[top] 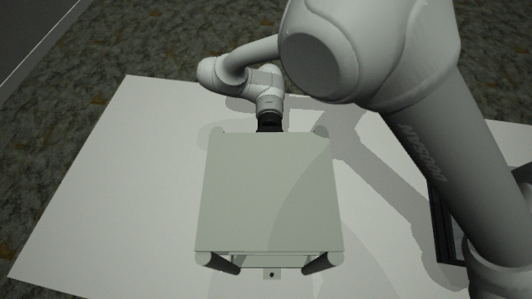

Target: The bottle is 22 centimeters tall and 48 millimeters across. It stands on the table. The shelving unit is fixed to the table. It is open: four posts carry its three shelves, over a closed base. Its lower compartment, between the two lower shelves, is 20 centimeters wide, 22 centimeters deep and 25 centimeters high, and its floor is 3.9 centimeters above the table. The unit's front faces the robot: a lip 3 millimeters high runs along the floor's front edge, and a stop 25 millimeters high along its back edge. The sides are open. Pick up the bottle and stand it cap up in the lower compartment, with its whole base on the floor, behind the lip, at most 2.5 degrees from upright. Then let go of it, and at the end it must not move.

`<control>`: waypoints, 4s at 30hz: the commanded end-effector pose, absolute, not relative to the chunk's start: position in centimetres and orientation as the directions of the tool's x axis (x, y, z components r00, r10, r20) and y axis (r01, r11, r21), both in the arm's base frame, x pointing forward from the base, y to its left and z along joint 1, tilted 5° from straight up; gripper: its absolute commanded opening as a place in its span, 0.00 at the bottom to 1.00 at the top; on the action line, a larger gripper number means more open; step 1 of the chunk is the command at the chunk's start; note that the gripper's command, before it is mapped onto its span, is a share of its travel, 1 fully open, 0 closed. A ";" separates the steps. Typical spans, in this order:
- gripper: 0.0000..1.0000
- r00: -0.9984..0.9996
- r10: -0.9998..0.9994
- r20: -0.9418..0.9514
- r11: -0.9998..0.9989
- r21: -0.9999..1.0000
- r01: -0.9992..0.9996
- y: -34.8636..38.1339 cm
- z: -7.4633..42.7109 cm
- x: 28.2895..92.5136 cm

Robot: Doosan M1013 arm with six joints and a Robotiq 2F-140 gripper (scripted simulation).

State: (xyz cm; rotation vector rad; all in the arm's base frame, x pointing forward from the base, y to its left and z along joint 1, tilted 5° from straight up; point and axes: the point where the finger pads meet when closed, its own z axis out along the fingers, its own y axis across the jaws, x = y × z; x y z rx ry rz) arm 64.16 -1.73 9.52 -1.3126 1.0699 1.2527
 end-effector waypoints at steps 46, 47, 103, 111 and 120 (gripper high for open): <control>0.40 0.076 0.033 -0.997 -0.121 -0.080 -0.989 -5.2 9.5 64.6; 0.40 0.076 0.033 -0.997 -0.121 -0.080 -0.989 -5.2 9.5 64.6; 0.40 0.076 0.033 -0.997 -0.121 -0.080 -0.989 -10.4 11.9 65.0; 0.40 0.076 0.033 -0.997 -0.121 -0.080 -0.989 -10.5 14.2 64.9; 0.40 0.076 0.033 -0.997 -0.121 -0.080 -0.989 -10.6 16.3 64.7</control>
